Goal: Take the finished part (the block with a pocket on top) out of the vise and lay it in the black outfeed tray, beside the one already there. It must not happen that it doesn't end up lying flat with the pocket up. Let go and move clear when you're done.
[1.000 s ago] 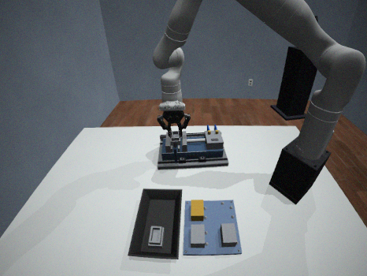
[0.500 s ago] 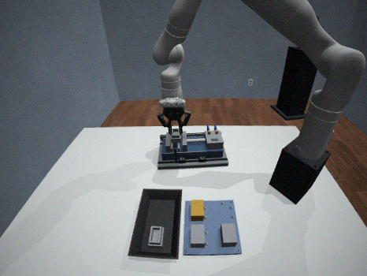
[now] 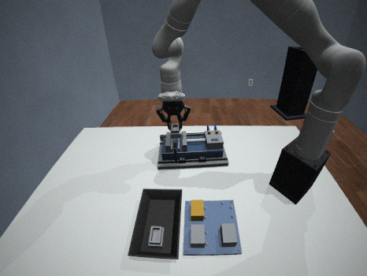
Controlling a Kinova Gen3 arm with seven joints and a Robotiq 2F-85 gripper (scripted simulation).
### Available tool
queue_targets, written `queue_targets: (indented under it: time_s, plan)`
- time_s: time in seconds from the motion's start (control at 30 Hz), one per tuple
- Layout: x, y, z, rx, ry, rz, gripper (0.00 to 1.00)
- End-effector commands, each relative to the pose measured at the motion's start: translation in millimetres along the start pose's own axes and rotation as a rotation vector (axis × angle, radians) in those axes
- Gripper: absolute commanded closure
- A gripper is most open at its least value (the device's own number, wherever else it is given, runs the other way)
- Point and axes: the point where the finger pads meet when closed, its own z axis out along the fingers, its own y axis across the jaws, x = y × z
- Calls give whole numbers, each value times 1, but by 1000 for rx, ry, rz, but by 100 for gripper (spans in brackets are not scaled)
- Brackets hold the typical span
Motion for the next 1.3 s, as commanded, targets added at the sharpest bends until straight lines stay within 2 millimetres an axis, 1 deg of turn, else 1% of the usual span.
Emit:
queue_targets:
  time_s: [0.0,0.2,0.6,0.73,0.87,0.93,1.1,1.27]
  plan:
    - [0,3,-6,-7,-2,-2,100]
    - [0,3,-10,-7,-2,-2,100]
    - [1,3,-11,-7,-2,-1,100]
    - [6,6,-11,-7,-2,0,100]
    - [17,11,-10,-7,-2,2,100]
    - [17,11,-10,-7,-2,2,100]
    - [38,20,-10,-7,-2,7,100]
    - [70,31,-10,-7,-2,15,100]
